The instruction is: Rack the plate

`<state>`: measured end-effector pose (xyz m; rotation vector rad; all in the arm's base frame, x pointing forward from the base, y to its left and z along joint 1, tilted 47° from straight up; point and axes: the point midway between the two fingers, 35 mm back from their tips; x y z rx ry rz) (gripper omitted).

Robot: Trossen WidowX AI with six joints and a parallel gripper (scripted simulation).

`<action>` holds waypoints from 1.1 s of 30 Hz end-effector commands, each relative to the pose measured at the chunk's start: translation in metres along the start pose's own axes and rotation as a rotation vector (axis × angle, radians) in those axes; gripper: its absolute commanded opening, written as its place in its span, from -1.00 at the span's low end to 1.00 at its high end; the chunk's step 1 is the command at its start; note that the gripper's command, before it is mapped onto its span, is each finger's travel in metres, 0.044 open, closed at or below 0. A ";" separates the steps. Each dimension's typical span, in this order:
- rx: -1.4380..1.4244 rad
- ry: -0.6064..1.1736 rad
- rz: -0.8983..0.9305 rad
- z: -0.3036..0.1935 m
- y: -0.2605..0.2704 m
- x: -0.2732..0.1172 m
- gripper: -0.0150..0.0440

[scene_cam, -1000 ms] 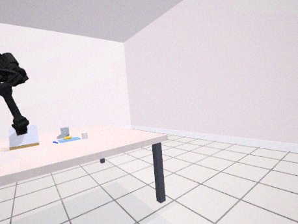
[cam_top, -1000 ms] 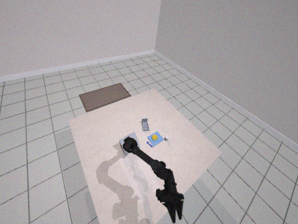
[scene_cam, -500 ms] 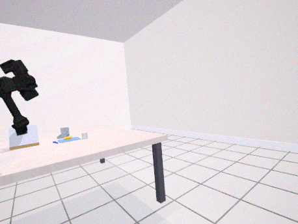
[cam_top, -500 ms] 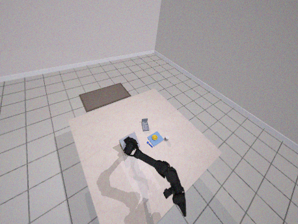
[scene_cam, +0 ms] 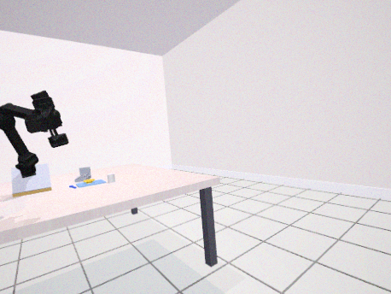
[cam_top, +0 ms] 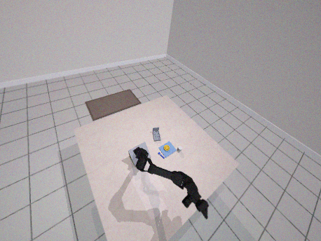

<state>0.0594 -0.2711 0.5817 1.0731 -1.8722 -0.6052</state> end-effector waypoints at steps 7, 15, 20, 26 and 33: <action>-0.219 0.066 -0.187 -0.022 -0.074 -0.008 0.86; -0.408 0.148 -0.319 -0.039 -0.128 -0.026 0.86; -0.527 0.211 -0.390 -0.048 -0.157 -0.041 0.86; -0.676 0.288 -0.484 -0.056 -0.198 -0.062 0.86; -0.852 0.391 -0.581 -0.063 -0.241 -0.093 0.86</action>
Point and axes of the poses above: the point midway between the two fingers, 35 mm back from their tips, its own x axis out along the fingers, its own y axis across the jaws, z = x × y, and after that the axes turned 15 degrees about x, right-handed
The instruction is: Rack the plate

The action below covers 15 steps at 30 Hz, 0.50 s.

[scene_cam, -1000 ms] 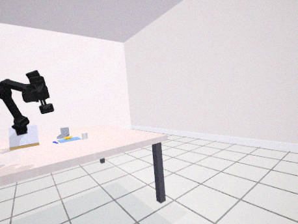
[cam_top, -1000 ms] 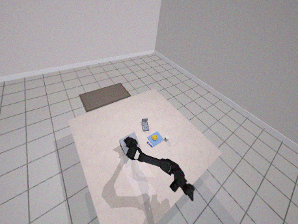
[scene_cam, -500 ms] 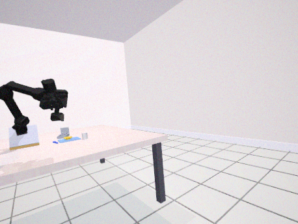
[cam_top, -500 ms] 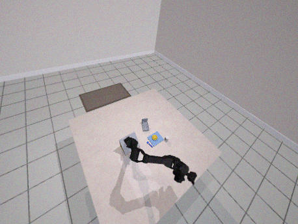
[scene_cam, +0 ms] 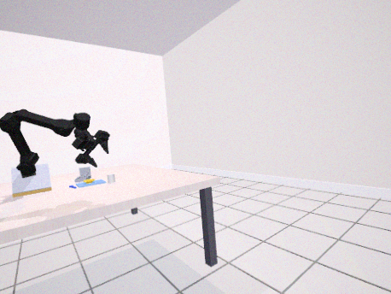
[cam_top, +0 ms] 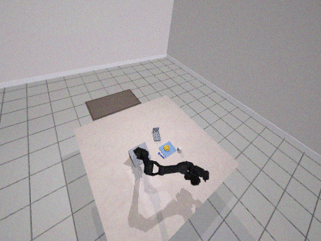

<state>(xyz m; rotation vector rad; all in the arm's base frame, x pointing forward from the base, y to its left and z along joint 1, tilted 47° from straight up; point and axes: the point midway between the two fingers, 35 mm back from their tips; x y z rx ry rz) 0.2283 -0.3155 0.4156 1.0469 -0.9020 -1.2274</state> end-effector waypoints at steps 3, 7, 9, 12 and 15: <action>-0.172 0.080 -0.082 -0.038 -0.031 -0.001 0.86; -0.283 0.134 -0.125 -0.060 -0.050 -0.005 0.86; -0.340 0.161 -0.146 -0.071 -0.059 -0.008 0.86; -0.425 0.202 -0.174 -0.087 -0.074 -0.012 0.86; -0.512 0.244 -0.200 -0.101 -0.088 -0.018 0.86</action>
Point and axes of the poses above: the point midway between the two fingers, 35 mm back from their tips, its own x axis out along the fingers, its own y axis across the jaws, z = x × y, and after that the axes turned 15 degrees about x, right-handed
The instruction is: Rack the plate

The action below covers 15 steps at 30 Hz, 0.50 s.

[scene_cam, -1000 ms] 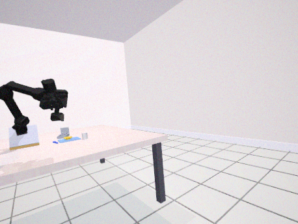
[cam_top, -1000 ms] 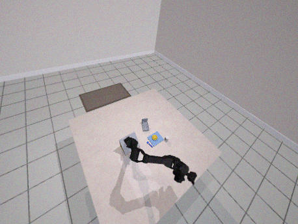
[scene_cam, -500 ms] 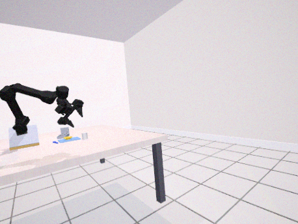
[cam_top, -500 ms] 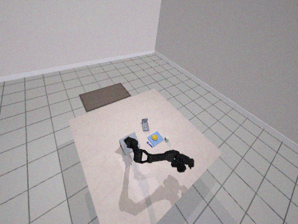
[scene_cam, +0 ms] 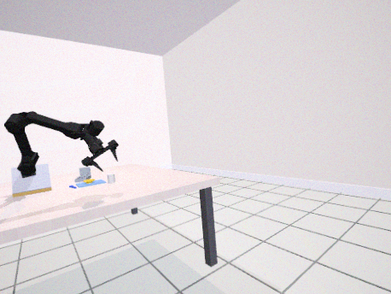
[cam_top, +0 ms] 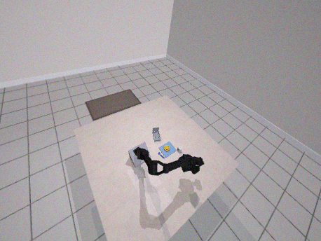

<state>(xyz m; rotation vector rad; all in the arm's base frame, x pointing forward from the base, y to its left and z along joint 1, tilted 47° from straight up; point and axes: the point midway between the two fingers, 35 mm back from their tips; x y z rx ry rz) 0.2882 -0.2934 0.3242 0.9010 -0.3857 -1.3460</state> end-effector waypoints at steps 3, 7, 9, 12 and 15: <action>-0.186 0.079 -0.060 -0.041 -0.019 0.000 0.86; -0.306 0.130 -0.089 -0.065 -0.031 -0.003 0.86; -0.367 0.156 -0.103 -0.076 -0.037 -0.005 0.86; -0.459 0.193 -0.121 -0.092 -0.047 -0.009 0.86; -0.551 0.230 -0.138 -0.108 -0.057 -0.014 0.86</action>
Point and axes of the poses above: the point midway between the two fingers, 35 mm back from their tips, its own x axis out along the fingers, its own y axis across the jaws, z = x × y, and after that the axes turned 15 degrees about x, right-handed
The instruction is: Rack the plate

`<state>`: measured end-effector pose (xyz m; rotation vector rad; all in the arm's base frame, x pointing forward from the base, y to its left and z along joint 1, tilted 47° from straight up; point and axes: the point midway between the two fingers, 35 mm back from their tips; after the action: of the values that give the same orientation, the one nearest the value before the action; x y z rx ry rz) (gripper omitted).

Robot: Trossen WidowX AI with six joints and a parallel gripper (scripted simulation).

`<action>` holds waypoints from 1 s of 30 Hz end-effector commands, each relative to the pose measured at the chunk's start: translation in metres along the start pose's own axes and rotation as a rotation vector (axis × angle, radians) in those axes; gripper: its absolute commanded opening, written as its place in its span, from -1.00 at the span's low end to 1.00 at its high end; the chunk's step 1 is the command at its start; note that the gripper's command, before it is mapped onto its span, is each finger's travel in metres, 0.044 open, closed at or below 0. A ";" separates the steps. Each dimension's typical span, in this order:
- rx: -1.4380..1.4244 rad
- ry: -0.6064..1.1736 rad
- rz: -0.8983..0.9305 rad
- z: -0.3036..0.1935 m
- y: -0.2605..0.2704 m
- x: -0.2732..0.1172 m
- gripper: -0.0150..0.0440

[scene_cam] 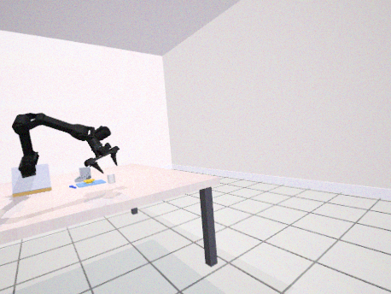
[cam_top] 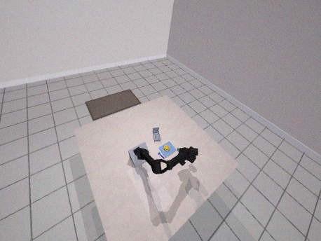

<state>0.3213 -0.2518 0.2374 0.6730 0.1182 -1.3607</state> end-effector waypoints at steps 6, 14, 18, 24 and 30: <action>-0.291 0.106 -0.058 -0.057 -0.012 -0.001 0.86; -0.549 0.191 -0.094 -0.100 -0.026 -0.008 0.86; -0.679 0.232 -0.109 -0.120 -0.035 -0.013 0.86; -0.877 0.289 -0.130 -0.146 -0.049 -0.021 0.86; -1.076 0.342 -0.150 -0.168 -0.064 -0.030 0.86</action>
<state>0.3127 -0.1524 0.1024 0.0439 1.0154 -1.1306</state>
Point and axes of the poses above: the point midway between the two fingers, 35 mm back from their tips, its own x axis out along the fingers, its own y axis across the jaws, z = x × y, and after that the axes turned 15 degrees about x, right-handed
